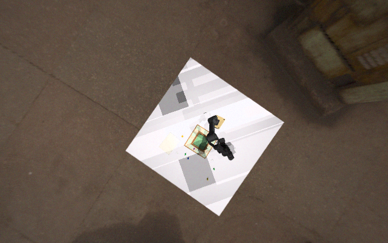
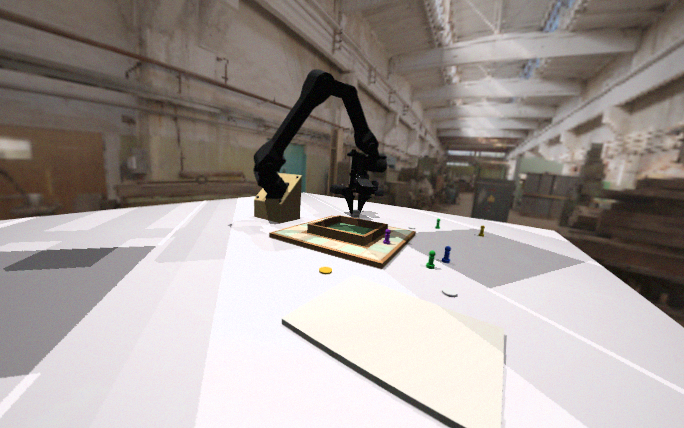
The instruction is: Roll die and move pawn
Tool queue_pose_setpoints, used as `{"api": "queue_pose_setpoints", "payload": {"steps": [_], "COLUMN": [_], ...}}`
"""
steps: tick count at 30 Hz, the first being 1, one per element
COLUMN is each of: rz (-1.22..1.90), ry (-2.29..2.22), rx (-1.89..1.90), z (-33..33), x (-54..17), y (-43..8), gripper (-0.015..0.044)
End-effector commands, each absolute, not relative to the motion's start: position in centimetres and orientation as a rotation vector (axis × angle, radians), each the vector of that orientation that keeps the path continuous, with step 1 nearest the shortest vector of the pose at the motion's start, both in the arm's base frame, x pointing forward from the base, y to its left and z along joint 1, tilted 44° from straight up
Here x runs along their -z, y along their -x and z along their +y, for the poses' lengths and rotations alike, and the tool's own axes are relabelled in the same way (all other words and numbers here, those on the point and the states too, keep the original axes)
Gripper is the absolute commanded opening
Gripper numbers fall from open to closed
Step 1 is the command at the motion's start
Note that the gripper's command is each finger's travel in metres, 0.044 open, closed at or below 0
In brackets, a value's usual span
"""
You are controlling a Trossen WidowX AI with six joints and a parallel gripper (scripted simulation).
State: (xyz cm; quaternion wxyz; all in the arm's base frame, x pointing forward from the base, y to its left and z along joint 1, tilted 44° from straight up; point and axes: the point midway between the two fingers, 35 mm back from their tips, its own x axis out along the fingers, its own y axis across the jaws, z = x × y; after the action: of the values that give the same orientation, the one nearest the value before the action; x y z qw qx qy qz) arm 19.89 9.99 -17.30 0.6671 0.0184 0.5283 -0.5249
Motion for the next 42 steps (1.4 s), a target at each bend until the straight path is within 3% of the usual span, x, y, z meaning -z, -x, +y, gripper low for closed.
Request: {"api": "queue_pose_setpoints", "payload": {"steps": [1, 14, 42], "rz": [1.189, 1.192, 1.527], "ry": [-0.061, -0.061, 0.412], "rx": [1.173, 1.173, 0.72], "z": [12.1, 17.9, 12.8], "x": [15.8, 8.8, 5.2], "y": [-20.7, -21.2, -24.8], "gripper": [0.0, 0.0, 0.0]}}
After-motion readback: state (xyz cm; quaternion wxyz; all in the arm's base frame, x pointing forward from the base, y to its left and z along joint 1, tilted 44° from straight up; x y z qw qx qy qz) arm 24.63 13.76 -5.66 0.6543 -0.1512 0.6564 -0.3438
